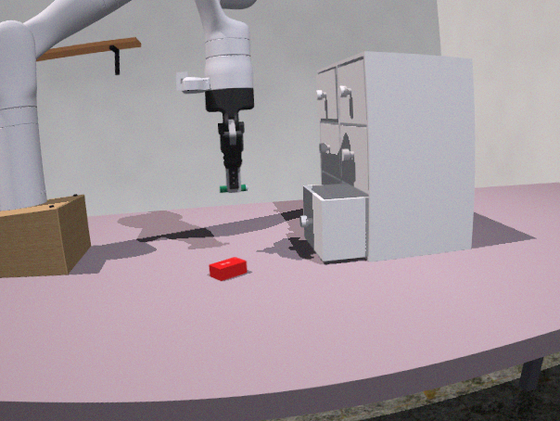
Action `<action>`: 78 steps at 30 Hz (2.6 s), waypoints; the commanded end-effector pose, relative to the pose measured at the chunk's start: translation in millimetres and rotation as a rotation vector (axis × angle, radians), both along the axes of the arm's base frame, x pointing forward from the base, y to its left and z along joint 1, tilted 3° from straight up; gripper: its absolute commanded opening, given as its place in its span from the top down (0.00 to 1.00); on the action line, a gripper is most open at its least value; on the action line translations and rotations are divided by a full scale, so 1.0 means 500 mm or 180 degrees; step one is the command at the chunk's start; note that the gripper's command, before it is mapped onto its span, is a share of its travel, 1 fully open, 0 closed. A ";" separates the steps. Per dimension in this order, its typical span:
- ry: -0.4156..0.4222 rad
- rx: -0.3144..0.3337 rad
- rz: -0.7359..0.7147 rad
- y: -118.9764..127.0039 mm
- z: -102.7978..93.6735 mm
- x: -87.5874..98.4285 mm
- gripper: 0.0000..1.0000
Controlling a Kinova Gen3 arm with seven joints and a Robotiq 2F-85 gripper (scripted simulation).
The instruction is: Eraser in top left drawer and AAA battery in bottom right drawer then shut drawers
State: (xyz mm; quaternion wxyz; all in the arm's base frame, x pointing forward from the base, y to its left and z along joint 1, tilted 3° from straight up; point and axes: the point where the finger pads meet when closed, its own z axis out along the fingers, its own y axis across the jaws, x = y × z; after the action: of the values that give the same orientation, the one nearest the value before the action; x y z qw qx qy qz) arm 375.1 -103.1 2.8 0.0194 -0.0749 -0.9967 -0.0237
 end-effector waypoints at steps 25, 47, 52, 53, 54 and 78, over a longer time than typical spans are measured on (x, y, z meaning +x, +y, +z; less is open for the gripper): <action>-0.0012 -0.0001 -0.0010 -0.005 0.039 0.002 0.95; -0.0655 -0.0102 -0.0038 -0.006 0.036 -0.003 0.95; -0.0820 -0.0124 -0.0045 -0.005 0.037 -0.004 0.95; -0.0872 -0.0132 -0.0047 -0.005 0.036 -0.005 0.95; -0.0925 -0.0141 -0.0050 -0.005 0.036 -0.005 0.95; -0.1799 -0.0225 -0.0069 -0.001 0.033 -0.008 0.95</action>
State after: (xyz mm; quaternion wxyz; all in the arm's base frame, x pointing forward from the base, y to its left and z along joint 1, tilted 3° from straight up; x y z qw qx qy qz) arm 378.6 -98.5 24.8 -0.2658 -0.0679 -0.9616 -0.0119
